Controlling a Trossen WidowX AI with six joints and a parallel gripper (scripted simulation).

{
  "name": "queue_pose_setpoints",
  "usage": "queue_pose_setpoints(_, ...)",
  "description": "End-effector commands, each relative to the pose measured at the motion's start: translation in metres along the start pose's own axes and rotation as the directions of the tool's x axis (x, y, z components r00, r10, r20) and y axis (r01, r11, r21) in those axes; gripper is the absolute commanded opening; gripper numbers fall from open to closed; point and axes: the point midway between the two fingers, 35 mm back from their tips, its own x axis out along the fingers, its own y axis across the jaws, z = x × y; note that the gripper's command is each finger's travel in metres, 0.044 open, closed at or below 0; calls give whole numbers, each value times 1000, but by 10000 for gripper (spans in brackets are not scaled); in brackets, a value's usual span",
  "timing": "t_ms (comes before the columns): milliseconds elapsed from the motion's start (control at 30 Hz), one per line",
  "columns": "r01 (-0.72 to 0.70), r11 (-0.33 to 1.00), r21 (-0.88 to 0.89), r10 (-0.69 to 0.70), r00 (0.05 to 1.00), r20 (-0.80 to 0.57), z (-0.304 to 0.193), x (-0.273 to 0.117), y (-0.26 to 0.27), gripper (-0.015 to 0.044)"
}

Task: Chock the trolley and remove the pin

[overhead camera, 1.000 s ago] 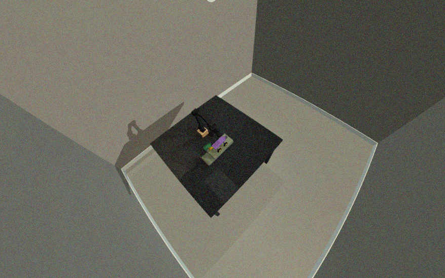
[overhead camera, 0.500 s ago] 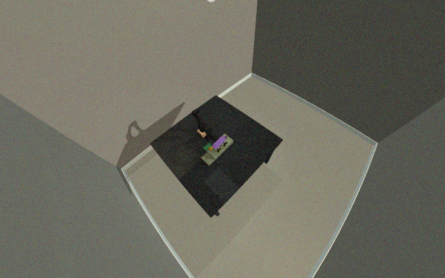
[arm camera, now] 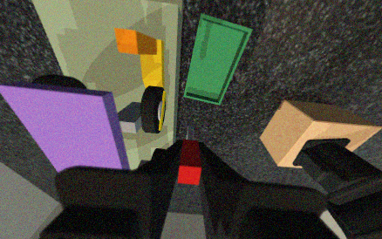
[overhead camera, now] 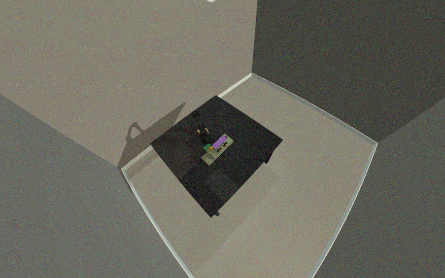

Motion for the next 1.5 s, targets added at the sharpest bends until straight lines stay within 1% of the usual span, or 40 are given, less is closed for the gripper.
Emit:
queue_pose_setpoints(0,0,1000,-3,0,1000,6,16,-3,-1,0)
queue_pose_setpoints(233,0,1000,-3,0,1000,8,44,-6,-3,0)
queue_pose_setpoints(400,0,1000,3,0,1000,10,47,-7,-3,0)
queue_pose_setpoints(467,-3,999,38,3,1000,16,47,-6,-3,0)
queue_pose_setpoints(767,-42,949,312,23,998,65,45,-6,-4,0)
queue_pose_setpoints(1067,-102,821,561,46,992,113,43,-6,-5,0)
queue_pose_setpoints(1300,-153,678,719,65,987,149,42,-6,-5,0)
queue_pose_setpoints(1467,-173,561,809,53,983,174,41,-6,-5,0)
